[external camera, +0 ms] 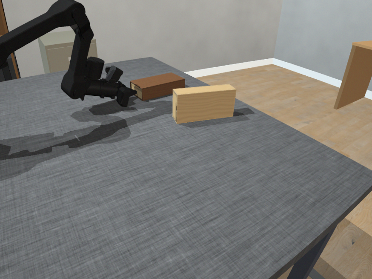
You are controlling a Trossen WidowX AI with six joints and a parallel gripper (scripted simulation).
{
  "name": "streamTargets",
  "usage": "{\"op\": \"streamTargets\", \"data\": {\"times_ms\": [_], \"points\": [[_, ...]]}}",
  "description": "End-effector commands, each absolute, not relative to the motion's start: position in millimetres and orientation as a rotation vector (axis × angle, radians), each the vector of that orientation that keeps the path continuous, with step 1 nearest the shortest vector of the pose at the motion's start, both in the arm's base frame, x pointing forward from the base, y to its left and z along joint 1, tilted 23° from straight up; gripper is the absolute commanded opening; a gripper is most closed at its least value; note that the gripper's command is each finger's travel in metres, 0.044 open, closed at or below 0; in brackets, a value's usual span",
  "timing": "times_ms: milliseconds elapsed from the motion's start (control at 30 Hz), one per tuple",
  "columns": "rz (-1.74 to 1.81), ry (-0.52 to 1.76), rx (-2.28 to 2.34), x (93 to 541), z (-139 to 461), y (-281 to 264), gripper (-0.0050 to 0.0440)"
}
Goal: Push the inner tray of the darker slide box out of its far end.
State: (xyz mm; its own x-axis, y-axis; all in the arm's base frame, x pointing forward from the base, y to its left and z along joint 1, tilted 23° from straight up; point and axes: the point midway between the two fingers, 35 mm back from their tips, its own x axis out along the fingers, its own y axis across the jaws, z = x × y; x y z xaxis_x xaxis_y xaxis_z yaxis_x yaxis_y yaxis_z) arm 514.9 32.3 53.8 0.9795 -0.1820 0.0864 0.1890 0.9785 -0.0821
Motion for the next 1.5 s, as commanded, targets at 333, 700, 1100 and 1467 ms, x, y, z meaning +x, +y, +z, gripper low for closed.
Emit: {"op": "streamTargets", "data": {"times_ms": [333, 700, 1100, 1467], "points": [[-0.184, -0.121, -0.093, 528.6, 62.0, 30.6, -0.0050], [-0.183, -0.136, -0.094, 537.0, 64.8, 29.9, -0.0050], [-0.187, -0.146, -0.078, 539.2, 78.7, 31.8, -0.0050], [-0.195, -0.075, -0.061, 499.2, 66.2, 36.3, -0.0050]]}}
